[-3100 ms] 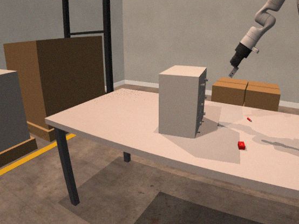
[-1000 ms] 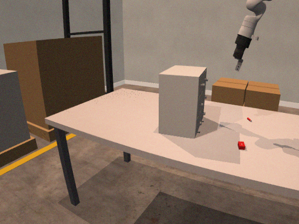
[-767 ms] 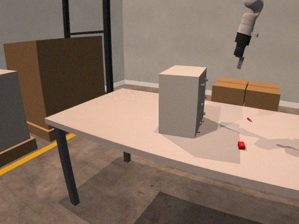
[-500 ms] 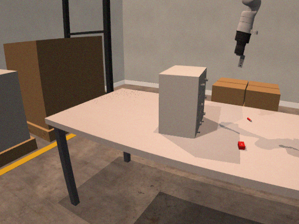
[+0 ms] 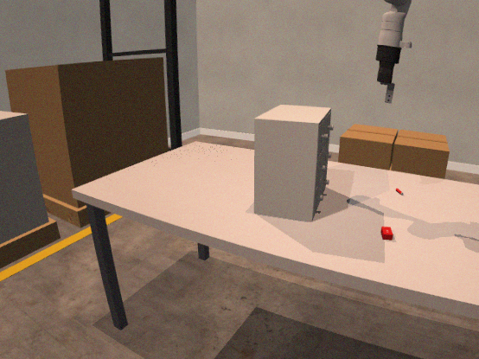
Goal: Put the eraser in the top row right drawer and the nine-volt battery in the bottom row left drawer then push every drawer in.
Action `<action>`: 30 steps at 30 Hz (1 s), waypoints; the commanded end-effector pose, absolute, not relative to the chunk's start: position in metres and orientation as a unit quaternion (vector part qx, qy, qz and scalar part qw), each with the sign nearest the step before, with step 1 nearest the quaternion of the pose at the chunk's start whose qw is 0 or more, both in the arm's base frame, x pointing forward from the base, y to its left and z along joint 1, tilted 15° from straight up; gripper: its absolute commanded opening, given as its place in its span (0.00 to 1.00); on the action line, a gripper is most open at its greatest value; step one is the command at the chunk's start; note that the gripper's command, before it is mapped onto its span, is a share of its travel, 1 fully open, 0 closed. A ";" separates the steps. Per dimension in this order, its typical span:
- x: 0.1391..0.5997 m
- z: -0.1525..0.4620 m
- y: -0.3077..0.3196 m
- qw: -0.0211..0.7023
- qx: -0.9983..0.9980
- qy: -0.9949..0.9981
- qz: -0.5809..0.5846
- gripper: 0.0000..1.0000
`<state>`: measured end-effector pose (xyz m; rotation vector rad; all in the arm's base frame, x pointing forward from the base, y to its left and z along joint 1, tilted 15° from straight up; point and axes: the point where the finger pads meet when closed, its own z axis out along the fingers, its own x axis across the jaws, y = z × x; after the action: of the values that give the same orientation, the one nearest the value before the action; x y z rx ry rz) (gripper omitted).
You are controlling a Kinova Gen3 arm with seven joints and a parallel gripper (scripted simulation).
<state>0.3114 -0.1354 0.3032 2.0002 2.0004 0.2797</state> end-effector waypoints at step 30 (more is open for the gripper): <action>0.298 0.315 -0.136 0.116 0.703 0.698 0.065 0.00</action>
<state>0.2984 -0.1351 0.3149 2.0562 2.0432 0.1954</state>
